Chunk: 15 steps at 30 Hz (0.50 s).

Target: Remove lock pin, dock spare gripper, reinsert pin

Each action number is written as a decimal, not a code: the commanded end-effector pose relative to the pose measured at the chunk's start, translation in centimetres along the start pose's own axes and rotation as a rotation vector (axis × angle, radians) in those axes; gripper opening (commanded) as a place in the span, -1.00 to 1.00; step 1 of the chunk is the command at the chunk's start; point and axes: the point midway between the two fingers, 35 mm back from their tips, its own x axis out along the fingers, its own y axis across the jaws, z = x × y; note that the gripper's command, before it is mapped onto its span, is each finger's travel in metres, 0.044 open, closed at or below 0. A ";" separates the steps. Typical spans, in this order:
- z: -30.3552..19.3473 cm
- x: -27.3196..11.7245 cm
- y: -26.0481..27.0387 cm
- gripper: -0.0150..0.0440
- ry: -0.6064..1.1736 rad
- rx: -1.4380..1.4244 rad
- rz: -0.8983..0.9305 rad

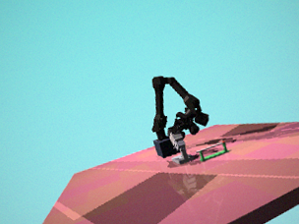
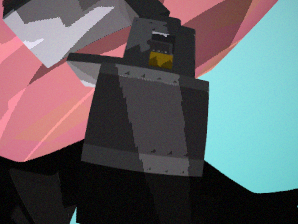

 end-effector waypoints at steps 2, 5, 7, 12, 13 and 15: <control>0.0 0.0 0.0 0.13 -0.001 0.003 0.000; 0.0 0.0 0.0 0.40 -0.001 0.003 0.000; 0.0 0.0 0.0 0.58 -0.001 0.003 0.000; 0.0 0.0 0.0 1.00 -0.001 0.003 0.000; 0.0 0.0 0.0 1.00 -0.001 0.003 0.000; -0.2 -0.1 0.0 1.00 -0.001 0.002 0.000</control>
